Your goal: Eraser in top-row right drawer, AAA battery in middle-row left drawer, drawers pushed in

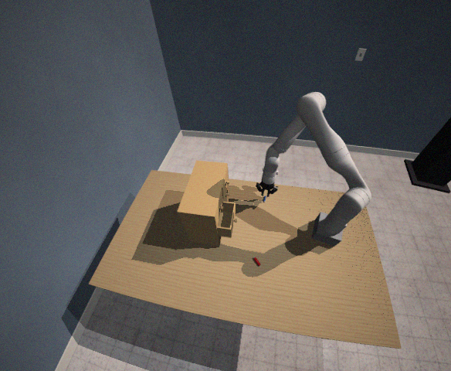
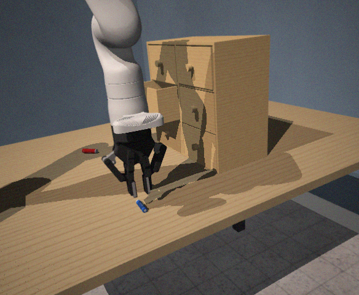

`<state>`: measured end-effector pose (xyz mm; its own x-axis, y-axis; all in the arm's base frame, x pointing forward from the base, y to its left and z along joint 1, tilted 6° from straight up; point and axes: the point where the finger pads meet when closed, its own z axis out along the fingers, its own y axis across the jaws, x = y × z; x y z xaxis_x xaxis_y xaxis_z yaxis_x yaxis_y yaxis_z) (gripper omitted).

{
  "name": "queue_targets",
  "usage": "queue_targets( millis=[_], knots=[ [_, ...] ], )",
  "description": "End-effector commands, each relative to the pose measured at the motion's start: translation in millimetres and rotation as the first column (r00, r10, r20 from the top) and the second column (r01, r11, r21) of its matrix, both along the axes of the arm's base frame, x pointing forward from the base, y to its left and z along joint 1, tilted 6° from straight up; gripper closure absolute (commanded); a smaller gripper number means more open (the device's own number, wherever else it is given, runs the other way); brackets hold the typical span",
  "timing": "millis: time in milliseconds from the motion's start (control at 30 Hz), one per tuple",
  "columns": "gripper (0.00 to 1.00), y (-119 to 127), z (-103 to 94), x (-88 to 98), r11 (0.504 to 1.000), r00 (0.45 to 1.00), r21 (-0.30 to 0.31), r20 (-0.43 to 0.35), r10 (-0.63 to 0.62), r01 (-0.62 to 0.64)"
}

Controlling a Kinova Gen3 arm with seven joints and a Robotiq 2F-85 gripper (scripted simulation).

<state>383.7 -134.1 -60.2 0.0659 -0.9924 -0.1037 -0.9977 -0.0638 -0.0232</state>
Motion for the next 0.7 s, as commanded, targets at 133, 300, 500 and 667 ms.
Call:
queue_targets(
  millis=[133,300,500,667],
  knots=[
    [0.76,4.9,-11.9,-1.5,1.0,1.0,0.005,-0.008,0.006,-0.006],
    [0.76,5.2,-15.6,-1.4,1.0,1.0,0.005,-0.008,0.006,-0.006],
    [0.76,5.3,-15.8,-1.4,1.0,1.0,0.005,-0.008,0.006,-0.006],
    [0.76,5.3,-15.8,-1.4,1.0,1.0,0.005,-0.008,0.006,-0.006]
  ],
)
